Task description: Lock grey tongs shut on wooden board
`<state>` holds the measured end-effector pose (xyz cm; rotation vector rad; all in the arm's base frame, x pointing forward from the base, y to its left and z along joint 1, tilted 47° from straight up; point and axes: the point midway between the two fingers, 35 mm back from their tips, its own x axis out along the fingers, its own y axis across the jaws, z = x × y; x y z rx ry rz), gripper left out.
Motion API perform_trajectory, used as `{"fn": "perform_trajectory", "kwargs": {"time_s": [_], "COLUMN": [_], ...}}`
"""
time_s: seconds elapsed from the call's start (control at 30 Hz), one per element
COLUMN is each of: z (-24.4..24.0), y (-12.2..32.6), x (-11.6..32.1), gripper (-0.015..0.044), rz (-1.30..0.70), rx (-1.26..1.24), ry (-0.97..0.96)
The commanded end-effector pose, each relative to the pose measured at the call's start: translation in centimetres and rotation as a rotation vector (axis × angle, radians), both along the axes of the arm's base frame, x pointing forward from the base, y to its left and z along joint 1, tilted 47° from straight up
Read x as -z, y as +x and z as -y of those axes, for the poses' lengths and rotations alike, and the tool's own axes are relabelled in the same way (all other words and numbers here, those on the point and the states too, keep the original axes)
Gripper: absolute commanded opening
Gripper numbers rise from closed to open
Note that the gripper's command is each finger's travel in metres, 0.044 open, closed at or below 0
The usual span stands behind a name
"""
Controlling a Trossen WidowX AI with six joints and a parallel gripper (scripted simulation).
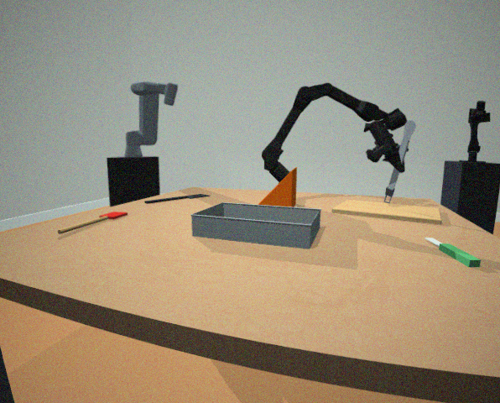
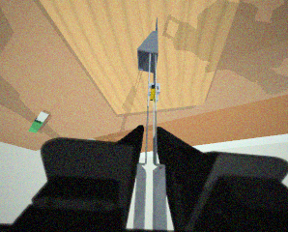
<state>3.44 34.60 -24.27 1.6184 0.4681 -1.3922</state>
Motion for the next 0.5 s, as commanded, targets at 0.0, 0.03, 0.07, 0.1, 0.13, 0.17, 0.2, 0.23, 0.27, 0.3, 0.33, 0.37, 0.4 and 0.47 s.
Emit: {"fn": "perform_trajectory", "kwargs": {"time_s": [0.0,0.03,0.07,0.1,0.13,0.17,0.2,0.23,0.27,0.3,0.33,0.37,0.4,0.47], "z": [-0.51,-0.46,-0.42,-0.38,-0.34,-0.29,-0.24,-0.19,-0.14,-0.08,-0.03,0.03,0.09,0.21], "y": [-0.04,-0.05,-0.06,-0.06,-0.07,-0.08,-0.09,-0.10,-0.11,-0.12,-0.13,-0.14,-0.15,-0.17], "x": [-0.16,-0.18,-0.20,-0.23,-0.26,-0.30,-0.34,-0.39,-0.45,-0.51,-0.58,-0.65,-0.73,-0.91], "gripper": [-0.0150,-0.0150,-0.0150,-0.0150,-0.0150,-0.0150,-0.0150,-0.0150,-0.0150,-0.0150,-0.0150,-0.0150,-0.0150,-0.0150], "rz": [-0.026,-0.032,-0.040,-0.047,-0.054,-0.062,-0.069,-0.077,-0.085,-0.092,-0.100,-0.108,-0.115,-0.129], "rx": [0.006,0.009,0.012,0.015,0.018,0.021,0.024,0.027,0.030,0.033,0.036,0.040,0.043,0.052], "ry": [-0.032,-0.046,-0.060,-0.074,-0.088,-0.103,-0.117,-0.131,-0.145,-0.159,-0.174,-0.188,-0.202,-0.229]}}
